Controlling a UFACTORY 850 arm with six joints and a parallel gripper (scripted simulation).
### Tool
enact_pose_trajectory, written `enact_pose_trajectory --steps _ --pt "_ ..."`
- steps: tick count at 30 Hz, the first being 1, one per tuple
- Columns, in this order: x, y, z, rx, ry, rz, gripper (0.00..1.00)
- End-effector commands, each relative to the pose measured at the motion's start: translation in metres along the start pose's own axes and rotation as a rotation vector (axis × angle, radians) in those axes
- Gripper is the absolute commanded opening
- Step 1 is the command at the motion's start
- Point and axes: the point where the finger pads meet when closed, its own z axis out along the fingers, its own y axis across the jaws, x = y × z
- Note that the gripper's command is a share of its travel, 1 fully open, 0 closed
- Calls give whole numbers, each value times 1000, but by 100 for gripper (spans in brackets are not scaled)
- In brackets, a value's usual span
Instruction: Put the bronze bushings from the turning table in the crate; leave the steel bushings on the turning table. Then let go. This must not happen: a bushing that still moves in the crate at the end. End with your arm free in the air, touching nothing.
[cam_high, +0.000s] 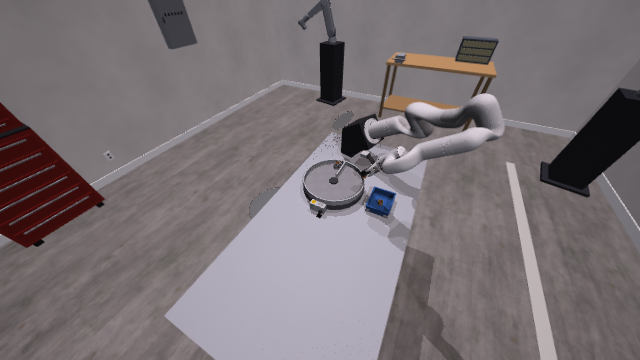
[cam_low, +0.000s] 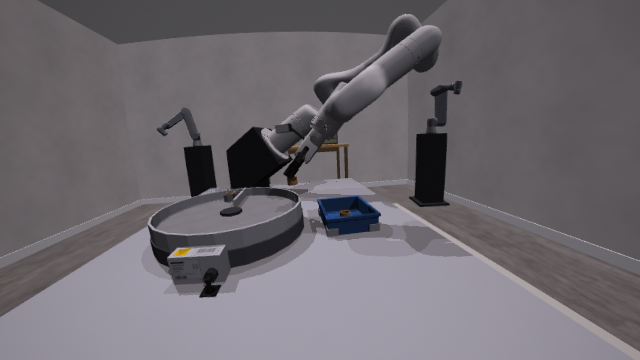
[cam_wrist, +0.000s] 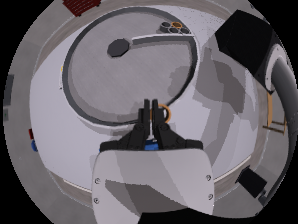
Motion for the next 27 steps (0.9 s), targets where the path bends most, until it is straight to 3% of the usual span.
enact_pose_trajectory --steps 1,27 --pt "-10 -1 -10 -43 6 6 0" --pt "-89 -9 -75 -43 6 6 0"
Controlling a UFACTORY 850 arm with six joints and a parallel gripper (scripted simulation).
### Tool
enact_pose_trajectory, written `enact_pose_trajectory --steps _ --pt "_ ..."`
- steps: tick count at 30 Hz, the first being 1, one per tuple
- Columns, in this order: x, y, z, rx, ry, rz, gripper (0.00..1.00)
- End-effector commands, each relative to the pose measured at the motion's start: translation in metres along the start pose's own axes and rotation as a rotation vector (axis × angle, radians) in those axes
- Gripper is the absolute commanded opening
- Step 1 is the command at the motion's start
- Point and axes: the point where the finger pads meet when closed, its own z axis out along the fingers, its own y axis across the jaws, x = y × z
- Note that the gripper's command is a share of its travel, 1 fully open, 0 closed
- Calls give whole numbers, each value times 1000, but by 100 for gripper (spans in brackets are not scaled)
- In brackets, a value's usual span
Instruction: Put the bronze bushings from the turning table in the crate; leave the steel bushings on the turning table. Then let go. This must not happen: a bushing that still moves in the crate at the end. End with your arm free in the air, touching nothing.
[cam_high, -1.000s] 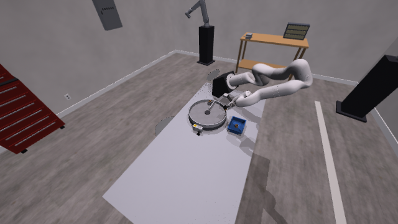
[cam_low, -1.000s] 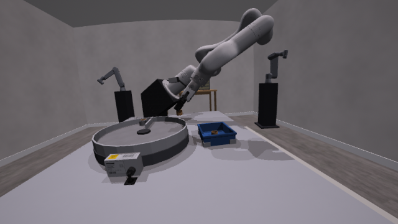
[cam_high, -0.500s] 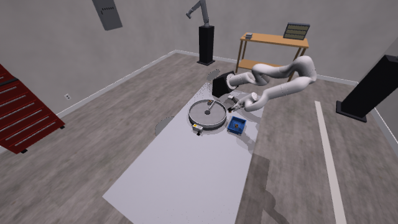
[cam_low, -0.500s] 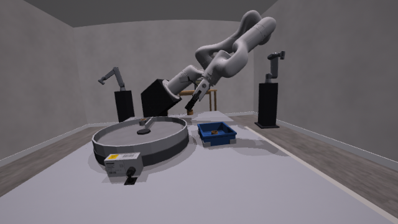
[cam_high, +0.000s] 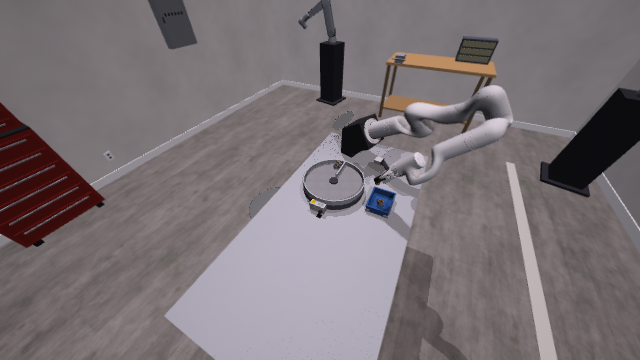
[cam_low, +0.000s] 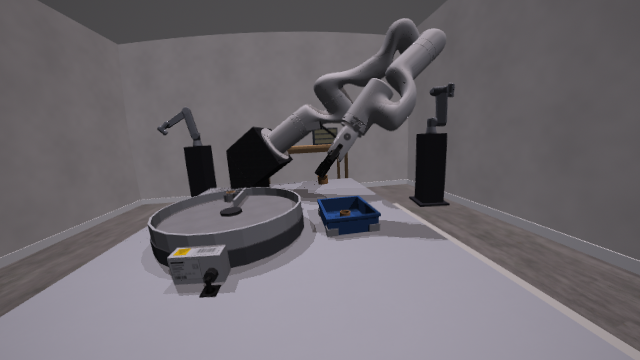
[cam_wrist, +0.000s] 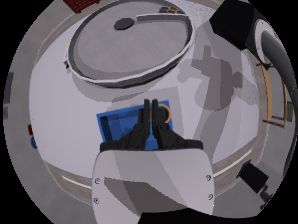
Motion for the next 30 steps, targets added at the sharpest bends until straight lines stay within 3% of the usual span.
enact_pose_trajectory --steps 1,16,30 --pt "-16 -2 -13 -31 34 7 0" --pt "-41 -4 -33 -31 34 7 0" --pt "-45 -4 -36 -31 34 7 0"
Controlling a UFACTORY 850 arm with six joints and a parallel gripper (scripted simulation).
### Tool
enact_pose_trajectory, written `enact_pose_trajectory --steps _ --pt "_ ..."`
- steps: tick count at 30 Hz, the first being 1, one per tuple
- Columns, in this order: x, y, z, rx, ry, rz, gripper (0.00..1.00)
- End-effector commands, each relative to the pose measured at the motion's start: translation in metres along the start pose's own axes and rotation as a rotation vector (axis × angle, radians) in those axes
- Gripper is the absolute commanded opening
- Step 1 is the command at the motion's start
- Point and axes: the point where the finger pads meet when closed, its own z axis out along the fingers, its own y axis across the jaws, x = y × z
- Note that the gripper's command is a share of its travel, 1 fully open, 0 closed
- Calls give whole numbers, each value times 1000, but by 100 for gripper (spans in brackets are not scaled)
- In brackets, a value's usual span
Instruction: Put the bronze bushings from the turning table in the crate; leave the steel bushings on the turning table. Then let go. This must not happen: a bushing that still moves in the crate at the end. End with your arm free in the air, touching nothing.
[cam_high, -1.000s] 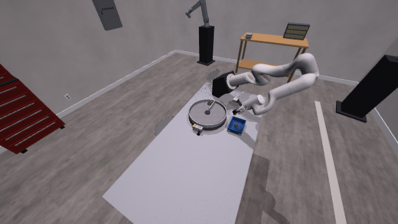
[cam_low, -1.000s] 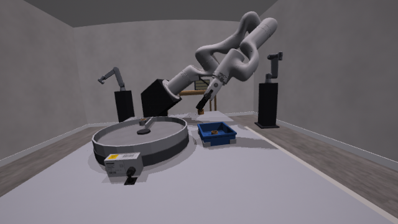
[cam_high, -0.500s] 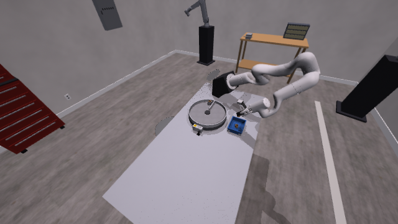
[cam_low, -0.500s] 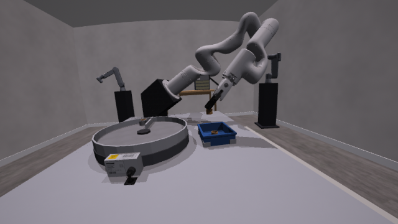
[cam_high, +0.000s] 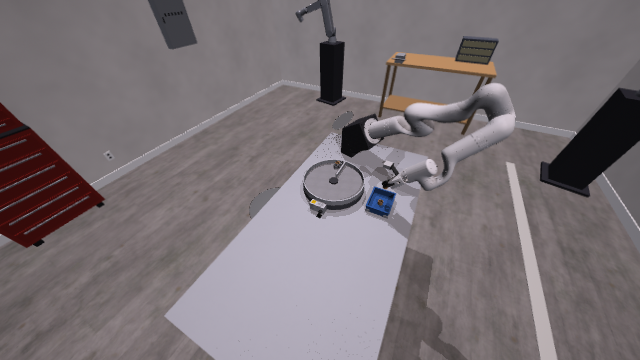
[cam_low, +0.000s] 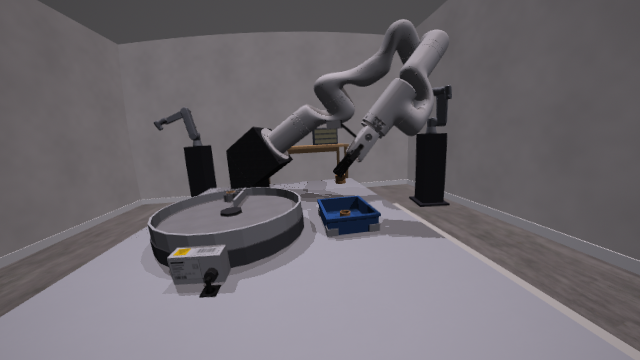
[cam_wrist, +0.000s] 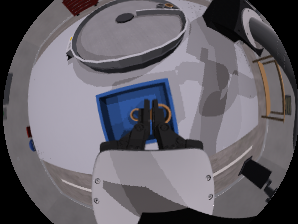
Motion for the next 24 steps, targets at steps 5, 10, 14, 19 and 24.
enact_pose_trajectory --steps 5,10,14,19,24 --pt "0 0 0 1 0 0 0" --pt "0 0 0 1 0 0 0" --pt "-4 0 3 1 0 0 0" --pt "-21 0 24 1 0 0 0" --pt "-35 0 41 1 0 0 0"
